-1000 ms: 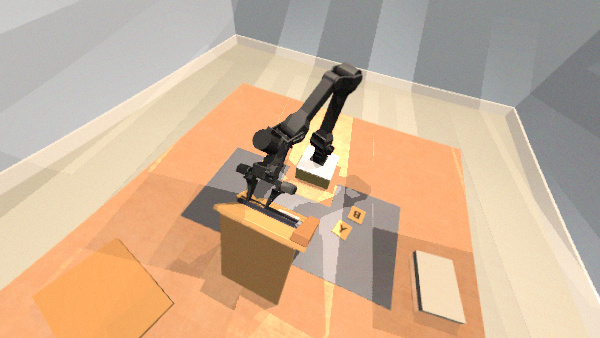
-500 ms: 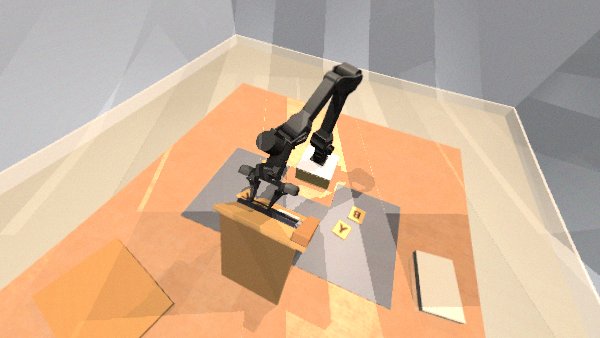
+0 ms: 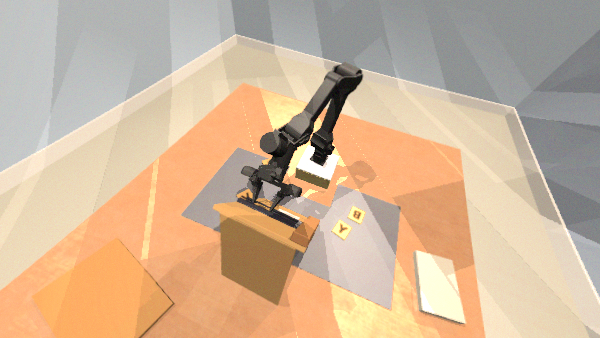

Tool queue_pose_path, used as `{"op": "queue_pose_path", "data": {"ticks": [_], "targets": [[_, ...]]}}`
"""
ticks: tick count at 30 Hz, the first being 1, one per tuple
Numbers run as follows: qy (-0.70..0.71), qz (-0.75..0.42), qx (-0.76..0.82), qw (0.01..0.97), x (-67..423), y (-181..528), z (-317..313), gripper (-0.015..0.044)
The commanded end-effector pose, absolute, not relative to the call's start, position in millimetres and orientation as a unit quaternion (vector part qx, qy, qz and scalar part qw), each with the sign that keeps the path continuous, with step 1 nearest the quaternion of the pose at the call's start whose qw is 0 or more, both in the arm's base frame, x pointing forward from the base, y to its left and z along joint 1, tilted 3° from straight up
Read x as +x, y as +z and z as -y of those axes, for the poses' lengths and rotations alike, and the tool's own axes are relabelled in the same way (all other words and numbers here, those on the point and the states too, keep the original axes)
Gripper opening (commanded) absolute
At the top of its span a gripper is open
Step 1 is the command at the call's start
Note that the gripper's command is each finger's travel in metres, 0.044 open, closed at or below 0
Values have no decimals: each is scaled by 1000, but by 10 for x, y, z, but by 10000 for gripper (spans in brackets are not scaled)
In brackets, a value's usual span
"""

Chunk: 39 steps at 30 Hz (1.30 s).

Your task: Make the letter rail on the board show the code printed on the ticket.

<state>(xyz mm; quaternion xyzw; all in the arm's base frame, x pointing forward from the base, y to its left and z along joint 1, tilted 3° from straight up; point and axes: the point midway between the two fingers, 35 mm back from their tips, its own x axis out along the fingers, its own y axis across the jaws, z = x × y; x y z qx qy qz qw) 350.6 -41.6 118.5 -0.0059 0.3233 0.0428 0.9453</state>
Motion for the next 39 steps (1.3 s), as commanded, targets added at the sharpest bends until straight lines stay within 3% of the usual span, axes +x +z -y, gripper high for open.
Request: {"op": "queue_pose_path", "data": {"ticks": [1,39], "targets": [[39,-321,-6,946,3504,1201,397,0],[40,-321,-5,946,3488,1204,179,0]]}}
